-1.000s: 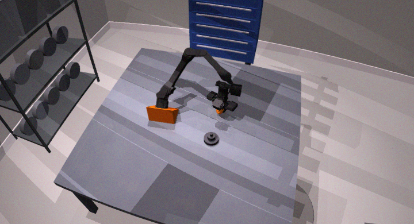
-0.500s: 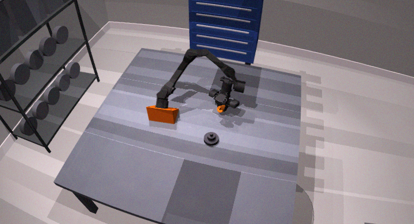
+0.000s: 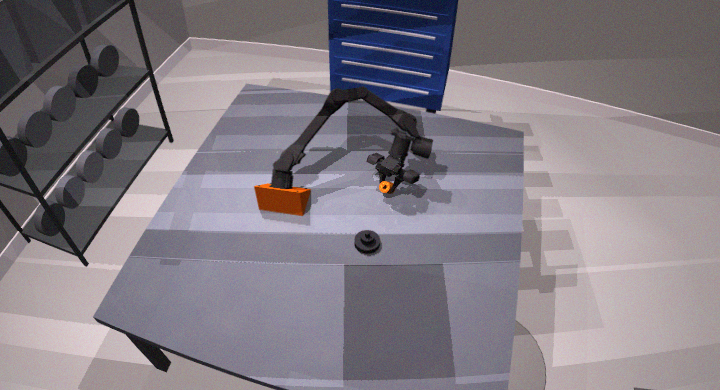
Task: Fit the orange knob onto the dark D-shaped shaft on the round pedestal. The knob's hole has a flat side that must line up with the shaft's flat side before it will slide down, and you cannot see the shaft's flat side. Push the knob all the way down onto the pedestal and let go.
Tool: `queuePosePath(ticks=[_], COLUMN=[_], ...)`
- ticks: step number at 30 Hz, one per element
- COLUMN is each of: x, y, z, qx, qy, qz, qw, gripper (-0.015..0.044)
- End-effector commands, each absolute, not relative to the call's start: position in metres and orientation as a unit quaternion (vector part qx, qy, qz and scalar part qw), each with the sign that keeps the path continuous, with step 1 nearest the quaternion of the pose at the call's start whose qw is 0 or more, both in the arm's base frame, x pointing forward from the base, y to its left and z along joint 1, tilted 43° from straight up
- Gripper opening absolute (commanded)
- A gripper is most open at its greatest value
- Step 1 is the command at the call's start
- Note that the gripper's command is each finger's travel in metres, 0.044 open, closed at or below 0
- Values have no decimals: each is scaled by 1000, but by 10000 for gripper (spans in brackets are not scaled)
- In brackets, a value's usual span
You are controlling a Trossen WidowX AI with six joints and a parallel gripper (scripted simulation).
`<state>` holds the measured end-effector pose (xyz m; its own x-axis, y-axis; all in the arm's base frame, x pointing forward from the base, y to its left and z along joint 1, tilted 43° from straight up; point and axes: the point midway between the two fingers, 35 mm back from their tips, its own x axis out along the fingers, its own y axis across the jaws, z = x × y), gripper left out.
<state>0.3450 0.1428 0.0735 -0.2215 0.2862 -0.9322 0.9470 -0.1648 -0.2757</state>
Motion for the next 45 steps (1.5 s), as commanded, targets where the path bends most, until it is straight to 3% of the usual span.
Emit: queuePosePath(ticks=[1, 19, 45], x=[348, 352, 354], y=[146, 159, 165], z=[76, 84, 89], qx=[527, 455, 459], qy=[557, 514, 511], qz=[-553, -612, -610], qw=[327, 391, 395], gripper=[179, 179, 179])
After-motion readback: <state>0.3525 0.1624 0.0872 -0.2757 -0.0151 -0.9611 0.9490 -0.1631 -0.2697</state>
